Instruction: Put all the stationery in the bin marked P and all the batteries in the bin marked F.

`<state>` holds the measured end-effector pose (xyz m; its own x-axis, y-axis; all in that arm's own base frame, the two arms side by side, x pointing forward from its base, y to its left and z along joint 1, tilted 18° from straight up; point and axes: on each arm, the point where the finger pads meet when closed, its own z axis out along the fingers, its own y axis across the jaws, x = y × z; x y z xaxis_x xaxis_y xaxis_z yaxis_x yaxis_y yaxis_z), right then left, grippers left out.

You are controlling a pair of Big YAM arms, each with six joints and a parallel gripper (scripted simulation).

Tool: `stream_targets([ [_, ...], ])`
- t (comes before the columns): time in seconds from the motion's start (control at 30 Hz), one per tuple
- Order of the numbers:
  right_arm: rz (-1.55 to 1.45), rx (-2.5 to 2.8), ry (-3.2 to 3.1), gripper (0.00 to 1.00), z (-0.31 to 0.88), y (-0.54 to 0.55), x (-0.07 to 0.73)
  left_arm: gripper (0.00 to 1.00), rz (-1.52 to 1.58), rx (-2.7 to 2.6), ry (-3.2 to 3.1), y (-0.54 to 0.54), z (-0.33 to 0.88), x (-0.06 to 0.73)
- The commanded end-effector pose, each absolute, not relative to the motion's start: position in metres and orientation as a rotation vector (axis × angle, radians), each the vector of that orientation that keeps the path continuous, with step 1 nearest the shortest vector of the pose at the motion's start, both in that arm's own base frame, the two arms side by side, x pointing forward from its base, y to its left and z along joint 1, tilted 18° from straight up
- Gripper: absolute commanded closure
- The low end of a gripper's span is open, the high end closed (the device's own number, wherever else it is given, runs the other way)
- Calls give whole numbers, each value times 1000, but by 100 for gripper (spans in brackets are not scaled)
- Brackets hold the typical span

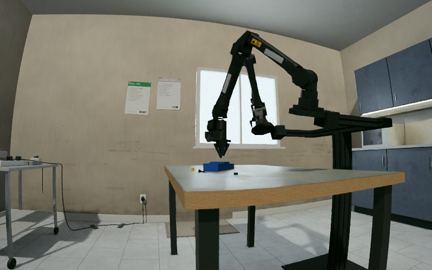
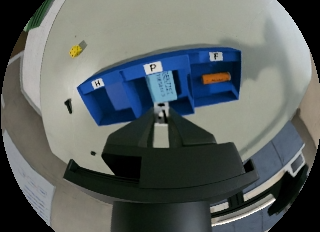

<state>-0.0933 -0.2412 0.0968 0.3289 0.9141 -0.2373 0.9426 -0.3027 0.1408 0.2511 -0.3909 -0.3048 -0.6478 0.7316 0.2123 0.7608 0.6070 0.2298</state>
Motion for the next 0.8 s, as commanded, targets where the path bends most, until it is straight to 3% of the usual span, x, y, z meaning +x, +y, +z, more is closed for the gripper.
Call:
stream_targets([
  [0.0,-206,2342,1644,0,118,-257,-106,90,-429,-1481,-2619,-407,-302,260],
  [0.77,-206,2342,1644,0,118,-257,-106,90,-362,-2127,-2023,-407,-293,260],
])
